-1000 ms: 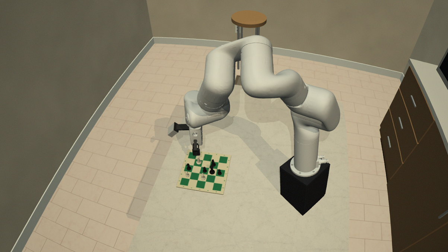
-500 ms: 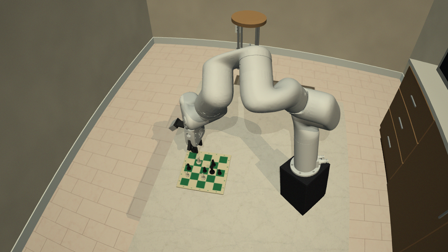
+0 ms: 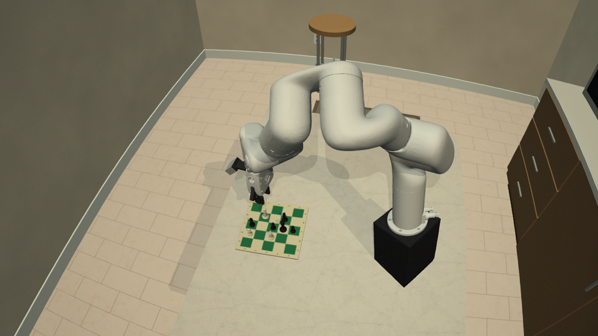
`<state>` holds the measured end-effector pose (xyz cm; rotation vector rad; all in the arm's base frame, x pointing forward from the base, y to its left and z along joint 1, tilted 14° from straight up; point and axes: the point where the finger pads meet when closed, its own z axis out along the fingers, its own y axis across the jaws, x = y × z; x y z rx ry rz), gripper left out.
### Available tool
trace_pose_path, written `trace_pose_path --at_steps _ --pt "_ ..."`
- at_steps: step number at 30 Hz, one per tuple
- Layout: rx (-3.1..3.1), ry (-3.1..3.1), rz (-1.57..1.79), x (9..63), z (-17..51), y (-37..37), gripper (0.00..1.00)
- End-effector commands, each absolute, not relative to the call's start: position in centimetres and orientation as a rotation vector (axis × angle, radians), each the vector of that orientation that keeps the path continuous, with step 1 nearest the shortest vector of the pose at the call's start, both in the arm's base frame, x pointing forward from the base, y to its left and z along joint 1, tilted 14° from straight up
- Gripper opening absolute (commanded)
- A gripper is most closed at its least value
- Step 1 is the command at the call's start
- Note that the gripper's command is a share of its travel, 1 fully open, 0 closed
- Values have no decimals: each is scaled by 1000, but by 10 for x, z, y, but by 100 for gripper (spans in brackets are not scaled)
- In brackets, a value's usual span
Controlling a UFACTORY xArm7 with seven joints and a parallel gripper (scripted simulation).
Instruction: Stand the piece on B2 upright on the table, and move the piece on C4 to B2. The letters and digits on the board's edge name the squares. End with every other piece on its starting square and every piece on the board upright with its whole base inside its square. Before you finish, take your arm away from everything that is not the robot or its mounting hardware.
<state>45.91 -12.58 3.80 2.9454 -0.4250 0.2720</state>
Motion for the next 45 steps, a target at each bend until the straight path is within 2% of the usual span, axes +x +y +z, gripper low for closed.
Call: trace_pose_path --at_steps 1,45 --pt "2945 -425 277 460 39 -126 42" --pt "2945 -426 276 466 3 -132 42"
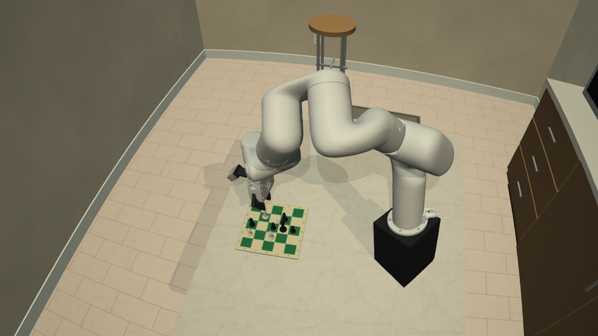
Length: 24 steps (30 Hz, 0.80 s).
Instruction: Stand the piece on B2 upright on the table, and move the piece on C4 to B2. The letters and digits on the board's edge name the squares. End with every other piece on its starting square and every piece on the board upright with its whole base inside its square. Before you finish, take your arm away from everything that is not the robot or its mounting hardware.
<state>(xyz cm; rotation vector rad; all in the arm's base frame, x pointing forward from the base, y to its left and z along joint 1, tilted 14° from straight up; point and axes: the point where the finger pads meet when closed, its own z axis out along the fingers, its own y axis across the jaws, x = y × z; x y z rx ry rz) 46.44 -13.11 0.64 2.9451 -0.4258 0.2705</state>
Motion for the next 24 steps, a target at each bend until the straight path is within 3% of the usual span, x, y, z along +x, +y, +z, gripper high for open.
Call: trace_pose_path --at_steps 1,24 --pt "2945 -426 276 466 3 -132 42" --pt "2945 -426 276 469 -11 -135 42"
